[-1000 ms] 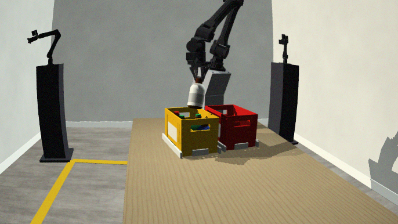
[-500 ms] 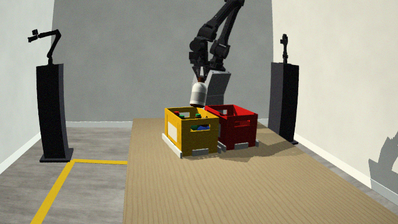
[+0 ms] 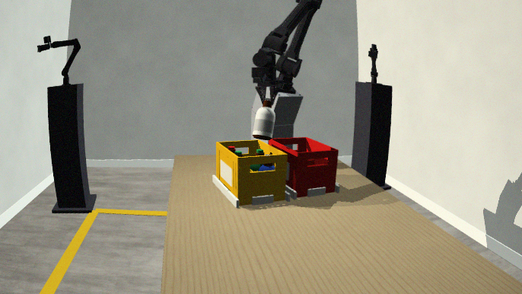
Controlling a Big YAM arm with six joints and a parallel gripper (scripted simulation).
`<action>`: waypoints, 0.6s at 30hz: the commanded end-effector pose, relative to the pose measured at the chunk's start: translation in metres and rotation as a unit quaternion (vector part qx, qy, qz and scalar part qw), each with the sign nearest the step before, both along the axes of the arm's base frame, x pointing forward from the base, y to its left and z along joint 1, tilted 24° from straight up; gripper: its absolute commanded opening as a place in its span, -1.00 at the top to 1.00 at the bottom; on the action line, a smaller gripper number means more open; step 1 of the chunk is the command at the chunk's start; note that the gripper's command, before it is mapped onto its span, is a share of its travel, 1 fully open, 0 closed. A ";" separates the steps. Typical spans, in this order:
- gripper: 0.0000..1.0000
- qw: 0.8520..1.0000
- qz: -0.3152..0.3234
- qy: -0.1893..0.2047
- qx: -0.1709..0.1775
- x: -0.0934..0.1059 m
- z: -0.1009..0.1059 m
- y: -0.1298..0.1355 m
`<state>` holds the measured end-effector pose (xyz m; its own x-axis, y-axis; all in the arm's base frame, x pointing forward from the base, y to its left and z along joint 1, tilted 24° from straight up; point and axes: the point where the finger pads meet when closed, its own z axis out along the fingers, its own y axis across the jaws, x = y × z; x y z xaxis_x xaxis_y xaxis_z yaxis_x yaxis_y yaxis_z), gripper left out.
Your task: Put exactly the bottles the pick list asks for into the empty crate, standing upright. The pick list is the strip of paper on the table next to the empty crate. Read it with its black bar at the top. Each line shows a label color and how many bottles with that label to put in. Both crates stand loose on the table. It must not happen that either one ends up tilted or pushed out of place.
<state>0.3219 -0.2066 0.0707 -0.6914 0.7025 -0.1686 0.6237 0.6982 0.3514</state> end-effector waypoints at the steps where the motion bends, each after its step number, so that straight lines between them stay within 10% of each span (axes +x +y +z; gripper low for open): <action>1: 1.00 1.000 0.000 -0.019 -0.018 0.001 0.020 0.005; 18: 1.00 1.000 0.000 -0.017 -0.017 -0.017 0.014 0.028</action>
<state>0.3019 -0.1814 0.0672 -0.6914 0.7022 -0.1701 0.6234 0.6988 0.3508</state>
